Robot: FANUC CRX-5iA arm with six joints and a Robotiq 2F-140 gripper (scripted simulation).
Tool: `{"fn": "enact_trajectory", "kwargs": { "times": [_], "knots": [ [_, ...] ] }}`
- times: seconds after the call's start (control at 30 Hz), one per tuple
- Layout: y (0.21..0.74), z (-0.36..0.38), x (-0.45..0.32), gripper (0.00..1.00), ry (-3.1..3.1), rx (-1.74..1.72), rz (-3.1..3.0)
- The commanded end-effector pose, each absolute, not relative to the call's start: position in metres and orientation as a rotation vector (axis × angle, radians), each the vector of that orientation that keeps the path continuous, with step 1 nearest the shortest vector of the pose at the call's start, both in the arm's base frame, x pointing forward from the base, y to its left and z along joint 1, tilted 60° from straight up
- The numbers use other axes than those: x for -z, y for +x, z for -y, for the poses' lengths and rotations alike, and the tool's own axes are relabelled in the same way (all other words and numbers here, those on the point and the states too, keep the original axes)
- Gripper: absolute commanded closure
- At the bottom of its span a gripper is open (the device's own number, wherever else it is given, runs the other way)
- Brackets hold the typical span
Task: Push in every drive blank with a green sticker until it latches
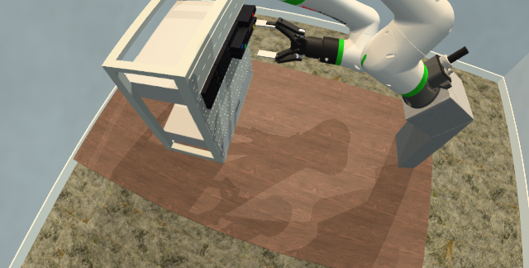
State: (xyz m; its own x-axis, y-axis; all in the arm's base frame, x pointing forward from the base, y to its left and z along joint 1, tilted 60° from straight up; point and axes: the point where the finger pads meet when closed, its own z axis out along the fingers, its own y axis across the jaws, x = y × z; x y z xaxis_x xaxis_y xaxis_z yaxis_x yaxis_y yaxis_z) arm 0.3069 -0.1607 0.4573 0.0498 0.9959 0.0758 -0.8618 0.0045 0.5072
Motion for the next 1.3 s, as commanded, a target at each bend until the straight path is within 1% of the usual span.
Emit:
{"fn": "enact_trajectory", "kwargs": {
  "times": [0.0,0.17,0.63,0.93,1.27],
  "knots": [
    [0.306,0.169,-0.457,0.00,0.483,-1.501,-0.347],
    [0.304,0.182,-0.457,0.00,0.483,-1.501,-0.347],
    [0.292,0.264,-0.455,0.00,0.483,-1.501,-0.347],
    [0.289,0.283,-0.455,0.00,0.483,-1.501,-0.347],
    [0.289,0.286,-0.455,0.00,0.483,-1.501,-0.347]
  ]
}}
